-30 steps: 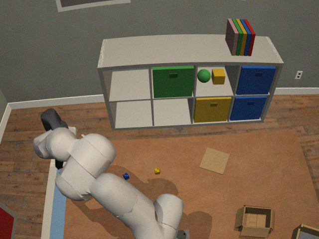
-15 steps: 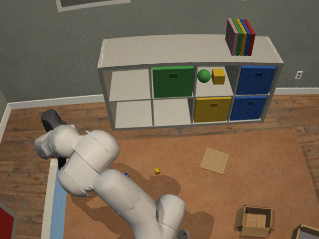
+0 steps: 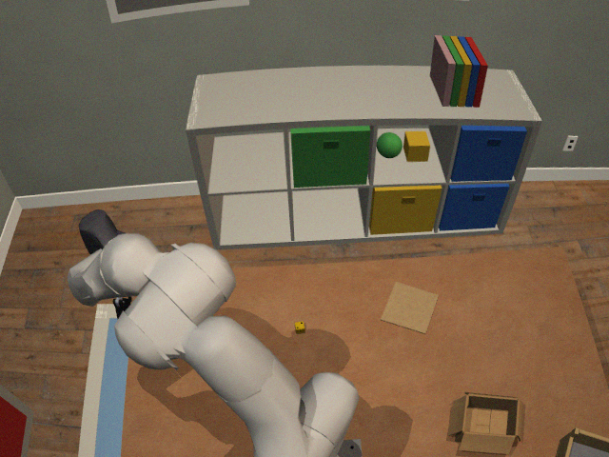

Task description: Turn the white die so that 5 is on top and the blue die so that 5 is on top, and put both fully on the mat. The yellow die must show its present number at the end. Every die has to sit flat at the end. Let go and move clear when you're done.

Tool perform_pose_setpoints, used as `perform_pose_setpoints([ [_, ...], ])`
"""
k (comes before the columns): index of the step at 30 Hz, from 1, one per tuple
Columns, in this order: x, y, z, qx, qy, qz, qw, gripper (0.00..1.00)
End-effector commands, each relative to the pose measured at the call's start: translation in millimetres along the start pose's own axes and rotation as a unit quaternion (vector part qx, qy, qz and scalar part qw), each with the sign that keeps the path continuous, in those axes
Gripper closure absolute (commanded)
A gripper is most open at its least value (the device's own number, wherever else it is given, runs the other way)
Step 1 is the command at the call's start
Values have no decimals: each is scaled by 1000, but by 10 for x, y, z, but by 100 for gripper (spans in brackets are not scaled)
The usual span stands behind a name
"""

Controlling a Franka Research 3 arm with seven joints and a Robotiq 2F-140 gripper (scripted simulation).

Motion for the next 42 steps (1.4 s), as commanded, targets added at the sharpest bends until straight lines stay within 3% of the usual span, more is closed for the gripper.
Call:
perform_pose_setpoints([
  [1, -6, -8, -18, -87, 0, -5, 996, 0],
  [20, 14, -18, -8, -232, 1, -6, 973, 0],
  [35, 22, -35, 4, -372, 4, -8, 928, 0],
  [37, 22, -35, 4, -372, 4, -8, 928, 0],
  [38, 22, -39, 6, -394, 4, -9, 919, 0],
  [42, 21, -45, 10, -428, 5, -9, 904, 0],
])
Point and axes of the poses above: the point where the finger pads meet when closed, its own x axis out along the fingers, its own z axis across the jaws, y = z × x, the point moved 6 cm from there along -x, back along the fingers, and after that the axes turned 12 degrees about x, right-handed, at the moved point
